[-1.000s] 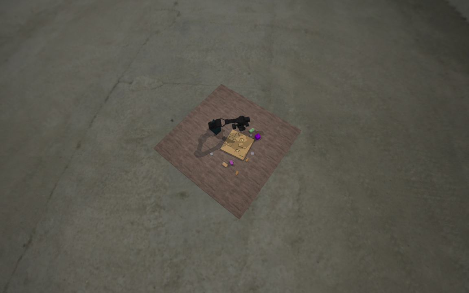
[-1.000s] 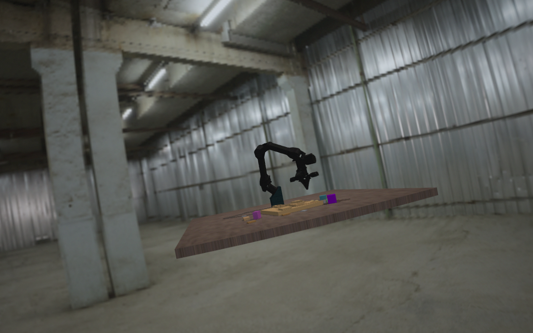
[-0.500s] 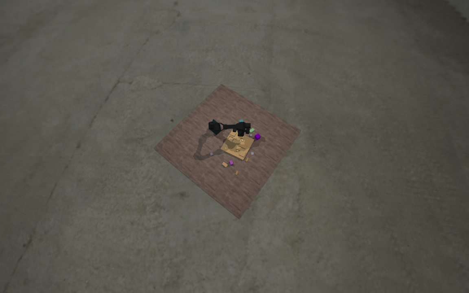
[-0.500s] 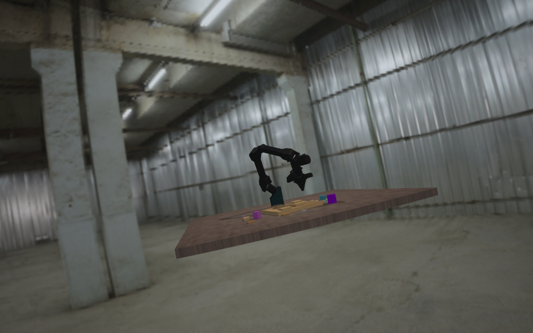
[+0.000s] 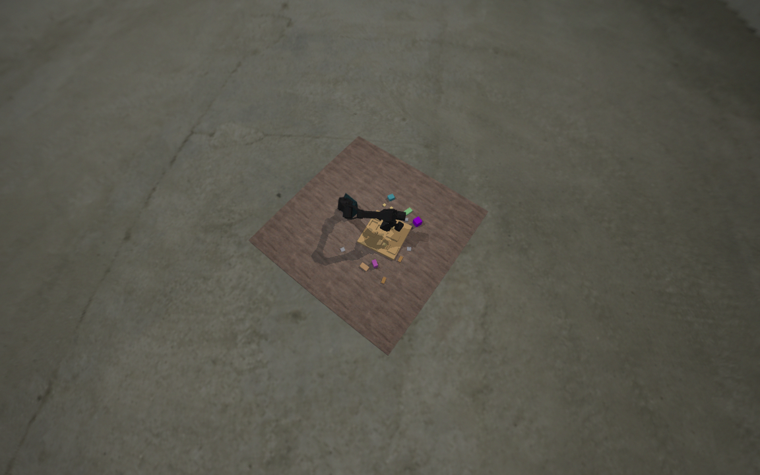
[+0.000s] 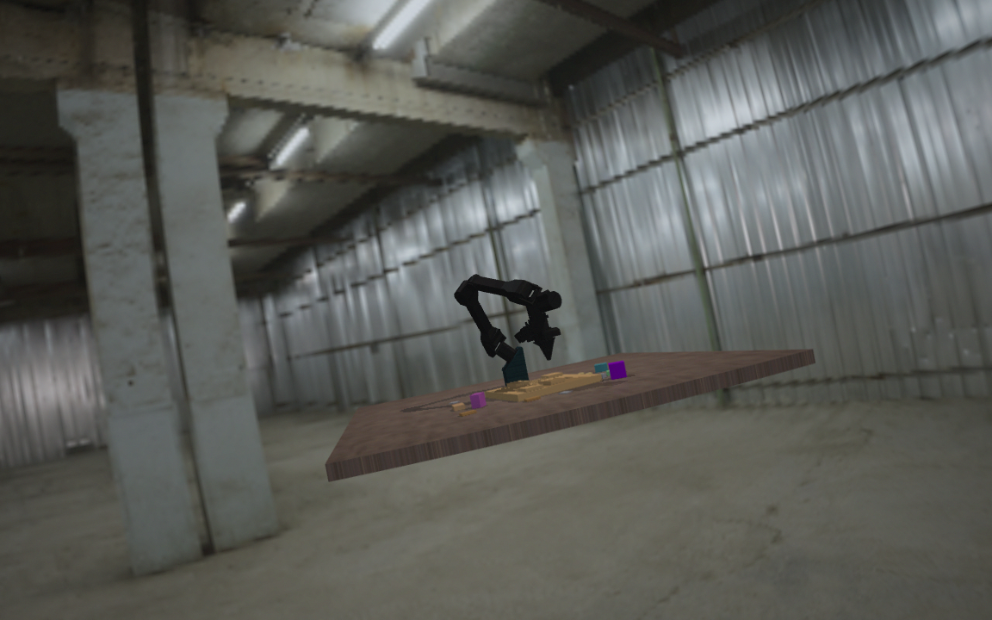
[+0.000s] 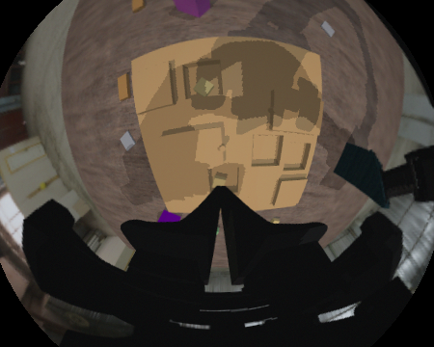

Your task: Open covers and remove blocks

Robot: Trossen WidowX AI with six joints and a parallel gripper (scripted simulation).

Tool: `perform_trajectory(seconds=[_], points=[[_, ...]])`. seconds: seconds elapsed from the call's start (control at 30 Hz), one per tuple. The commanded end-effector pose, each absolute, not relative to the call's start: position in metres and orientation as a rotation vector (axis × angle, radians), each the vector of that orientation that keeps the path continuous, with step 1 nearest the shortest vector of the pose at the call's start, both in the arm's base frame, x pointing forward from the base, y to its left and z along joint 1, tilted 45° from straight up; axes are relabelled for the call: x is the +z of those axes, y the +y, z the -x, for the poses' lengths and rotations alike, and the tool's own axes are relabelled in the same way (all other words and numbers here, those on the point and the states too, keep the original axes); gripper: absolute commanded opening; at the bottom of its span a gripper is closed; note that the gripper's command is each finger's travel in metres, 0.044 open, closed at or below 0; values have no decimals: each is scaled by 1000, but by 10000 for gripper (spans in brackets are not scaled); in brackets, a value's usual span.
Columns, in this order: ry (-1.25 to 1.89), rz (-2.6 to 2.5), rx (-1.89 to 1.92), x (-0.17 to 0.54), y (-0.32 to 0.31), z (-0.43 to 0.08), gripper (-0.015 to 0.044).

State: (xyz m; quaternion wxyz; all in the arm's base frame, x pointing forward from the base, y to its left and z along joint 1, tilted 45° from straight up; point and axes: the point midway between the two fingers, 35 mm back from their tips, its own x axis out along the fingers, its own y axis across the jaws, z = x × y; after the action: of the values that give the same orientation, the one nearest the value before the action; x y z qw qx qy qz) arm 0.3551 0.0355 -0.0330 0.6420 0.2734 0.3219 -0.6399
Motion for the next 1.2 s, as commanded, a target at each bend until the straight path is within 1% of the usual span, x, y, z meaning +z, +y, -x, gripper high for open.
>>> perform_trajectory(seconds=[0.0,0.57,0.8,1.17], points=[[641,-706,-1498,-17,21,-367,0],[229,-1010,-1692,32,-49,-393,0],[225,-1012,-1693,29,-52,-392,0],[223,-1011,-1693,-4,-82,-389,0]])
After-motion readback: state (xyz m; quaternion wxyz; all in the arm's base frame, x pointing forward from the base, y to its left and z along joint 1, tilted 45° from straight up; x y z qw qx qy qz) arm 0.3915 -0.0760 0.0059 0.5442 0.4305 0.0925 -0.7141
